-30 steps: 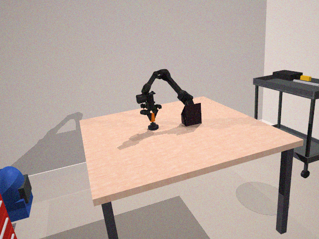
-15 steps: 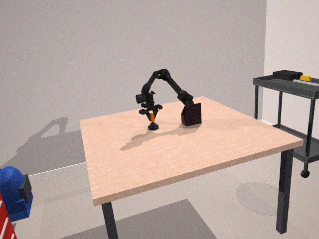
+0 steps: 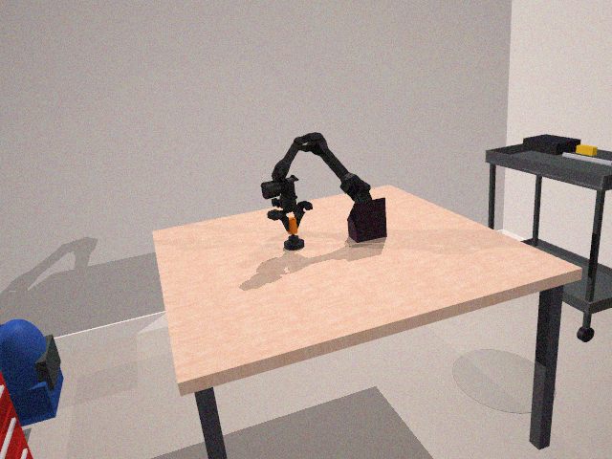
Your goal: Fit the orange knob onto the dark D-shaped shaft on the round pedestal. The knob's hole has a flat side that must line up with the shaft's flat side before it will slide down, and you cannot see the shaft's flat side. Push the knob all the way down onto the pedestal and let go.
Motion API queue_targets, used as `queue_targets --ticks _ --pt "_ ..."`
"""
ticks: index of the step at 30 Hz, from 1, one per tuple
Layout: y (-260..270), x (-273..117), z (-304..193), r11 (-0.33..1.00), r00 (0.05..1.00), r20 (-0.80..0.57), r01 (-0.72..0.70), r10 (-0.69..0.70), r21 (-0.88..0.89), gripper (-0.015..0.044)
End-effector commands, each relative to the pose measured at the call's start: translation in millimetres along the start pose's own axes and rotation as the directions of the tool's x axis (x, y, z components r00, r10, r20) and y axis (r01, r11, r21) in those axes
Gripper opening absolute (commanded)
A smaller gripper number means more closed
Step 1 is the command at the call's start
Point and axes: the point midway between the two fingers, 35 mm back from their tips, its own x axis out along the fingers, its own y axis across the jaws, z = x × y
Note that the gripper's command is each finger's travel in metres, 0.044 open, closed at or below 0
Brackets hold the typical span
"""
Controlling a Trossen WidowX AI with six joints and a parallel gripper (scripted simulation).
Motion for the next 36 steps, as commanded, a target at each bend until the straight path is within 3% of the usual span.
queue_targets --ticks 1,15,23,36 --pt "-0.1 1.2 0.1 1.000 1.000 0.002 0.001 -0.001 0.002 0.0000" --pt "2.1 -3.5 1.2 1.000 1.000 0.001 0.001 -0.001 0.002 0.0000" --pt "3.5 -2.4 2.0 0.978 1.000 0.001 0.000 -0.001 0.210 0.0000" --pt "1.0 -0.2 0.8 0.978 1.000 0.002 0.000 -0.001 0.210 0.0000"
